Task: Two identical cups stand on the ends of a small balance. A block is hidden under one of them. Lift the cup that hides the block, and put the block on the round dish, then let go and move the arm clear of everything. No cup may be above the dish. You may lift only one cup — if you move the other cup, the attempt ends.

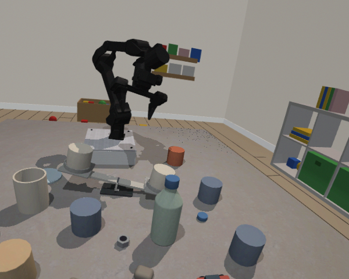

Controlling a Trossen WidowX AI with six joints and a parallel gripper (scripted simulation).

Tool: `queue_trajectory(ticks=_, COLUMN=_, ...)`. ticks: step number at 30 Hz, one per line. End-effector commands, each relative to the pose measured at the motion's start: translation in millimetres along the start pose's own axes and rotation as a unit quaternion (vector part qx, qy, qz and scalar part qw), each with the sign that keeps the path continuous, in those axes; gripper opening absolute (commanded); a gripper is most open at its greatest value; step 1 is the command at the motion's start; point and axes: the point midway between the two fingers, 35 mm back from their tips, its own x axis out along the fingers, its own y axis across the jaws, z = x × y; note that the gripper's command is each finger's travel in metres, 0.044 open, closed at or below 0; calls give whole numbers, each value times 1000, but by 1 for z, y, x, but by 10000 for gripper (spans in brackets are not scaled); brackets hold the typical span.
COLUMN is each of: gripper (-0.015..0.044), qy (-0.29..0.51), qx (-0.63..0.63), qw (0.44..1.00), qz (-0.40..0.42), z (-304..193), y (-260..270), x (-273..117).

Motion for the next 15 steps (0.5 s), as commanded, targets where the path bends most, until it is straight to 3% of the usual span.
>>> queue_trajectory(ticks=1, gripper=440, qy=23, qx=-53, qw=998, qz=12, z=7, y=7, x=6)
queue_trajectory(ticks=15, gripper=440, qy=100, qx=-262, qw=956, qz=82, z=39, y=37, x=45)
